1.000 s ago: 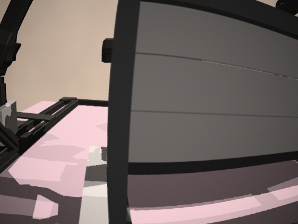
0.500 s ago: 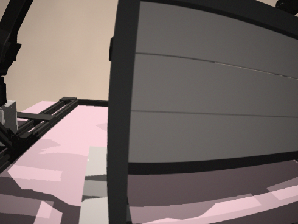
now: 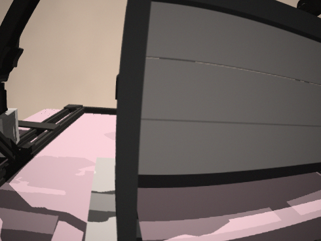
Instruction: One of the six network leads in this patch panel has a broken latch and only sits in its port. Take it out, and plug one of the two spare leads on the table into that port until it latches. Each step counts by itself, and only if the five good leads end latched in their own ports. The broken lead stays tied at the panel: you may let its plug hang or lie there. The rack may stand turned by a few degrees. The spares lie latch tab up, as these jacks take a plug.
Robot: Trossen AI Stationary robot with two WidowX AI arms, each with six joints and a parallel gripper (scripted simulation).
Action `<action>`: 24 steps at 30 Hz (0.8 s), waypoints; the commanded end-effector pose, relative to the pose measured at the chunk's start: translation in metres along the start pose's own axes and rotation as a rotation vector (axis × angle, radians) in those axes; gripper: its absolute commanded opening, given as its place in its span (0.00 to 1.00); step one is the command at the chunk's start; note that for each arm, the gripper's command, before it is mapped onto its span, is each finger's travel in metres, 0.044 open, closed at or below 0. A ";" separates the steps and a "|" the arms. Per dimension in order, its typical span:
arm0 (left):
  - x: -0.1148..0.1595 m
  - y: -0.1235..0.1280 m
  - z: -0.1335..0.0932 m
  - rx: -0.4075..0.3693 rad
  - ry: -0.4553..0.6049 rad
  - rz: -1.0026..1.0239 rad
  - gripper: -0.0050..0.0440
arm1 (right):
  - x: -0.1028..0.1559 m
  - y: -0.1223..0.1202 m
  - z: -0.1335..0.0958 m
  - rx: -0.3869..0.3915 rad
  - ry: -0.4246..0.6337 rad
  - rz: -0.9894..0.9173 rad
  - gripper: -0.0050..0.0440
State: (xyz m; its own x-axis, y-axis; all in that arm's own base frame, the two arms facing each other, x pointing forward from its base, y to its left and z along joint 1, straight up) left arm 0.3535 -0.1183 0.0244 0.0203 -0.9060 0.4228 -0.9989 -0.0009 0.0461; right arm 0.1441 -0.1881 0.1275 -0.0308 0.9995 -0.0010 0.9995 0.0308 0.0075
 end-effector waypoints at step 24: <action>-0.001 0.000 0.002 0.000 0.000 -0.002 0.10 | 0.000 0.000 0.000 0.000 0.000 0.000 0.46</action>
State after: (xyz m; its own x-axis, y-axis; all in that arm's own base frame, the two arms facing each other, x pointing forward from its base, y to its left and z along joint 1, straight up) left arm 0.3532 -0.1187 0.0219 0.0233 -0.9063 0.4220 -0.9988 -0.0032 0.0482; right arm 0.1441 -0.1881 0.1275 -0.0308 0.9995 -0.0011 0.9995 0.0308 0.0075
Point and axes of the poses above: on each arm, the point midway between the two fingers, 35 mm back from their tips, its own z axis out along the fingers, its own y axis across the jaws, x = y × z, the point moved 1 cm from there along -z, back along the fingers, and after that the axes turned 7 degrees about -z, right-handed, at the moved point
